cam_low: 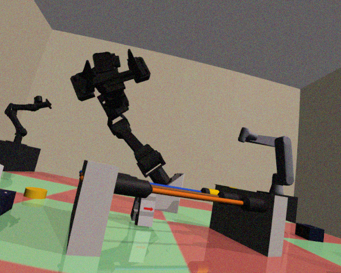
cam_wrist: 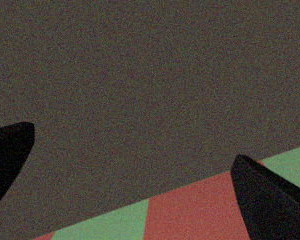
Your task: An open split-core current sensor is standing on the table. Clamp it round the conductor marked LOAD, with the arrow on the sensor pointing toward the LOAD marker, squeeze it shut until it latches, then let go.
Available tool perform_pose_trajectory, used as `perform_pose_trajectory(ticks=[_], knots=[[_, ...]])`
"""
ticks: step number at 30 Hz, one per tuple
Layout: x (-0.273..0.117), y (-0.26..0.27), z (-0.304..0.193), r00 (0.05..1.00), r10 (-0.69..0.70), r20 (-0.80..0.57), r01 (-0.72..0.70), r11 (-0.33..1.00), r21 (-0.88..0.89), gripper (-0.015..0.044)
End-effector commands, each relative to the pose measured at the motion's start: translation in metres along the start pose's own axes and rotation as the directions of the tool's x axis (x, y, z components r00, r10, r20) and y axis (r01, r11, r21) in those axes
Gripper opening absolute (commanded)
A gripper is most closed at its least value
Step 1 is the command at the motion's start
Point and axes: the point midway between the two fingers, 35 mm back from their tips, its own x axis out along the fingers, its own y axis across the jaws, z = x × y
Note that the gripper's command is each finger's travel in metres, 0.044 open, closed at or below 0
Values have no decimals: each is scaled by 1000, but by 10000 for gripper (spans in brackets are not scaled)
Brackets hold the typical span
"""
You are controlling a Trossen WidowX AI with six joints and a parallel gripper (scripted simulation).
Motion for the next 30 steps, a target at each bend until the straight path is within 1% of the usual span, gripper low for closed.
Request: perform_pose_trajectory(ticks=[1,3,8,9,11,14,17,20,22,26,30], knots=[[-5,-54,-13,981,-187,-59,193,975,107,440],[-10,-74,-18,963,-257,-82,267,953,145,440],[-9,-75,-21,961,-261,-95,273,950,152,440],[-5,-70,-27,962,-245,-123,264,951,161,440],[8,-50,-49,956,-187,-227,231,954,189,440],[22,-13,-85,916,-90,-390,186,959,215,440],[27,27,-119,842,-6,-539,145,965,216,440],[25,50,-135,793,37,-607,135,963,235,440],[21,70,-150,741,63,-668,121,967,225,440],[3,116,-185,585,86,-807,68,986,155,440],[-32,159,-221,392,25,-919,-47,999,7,440]])
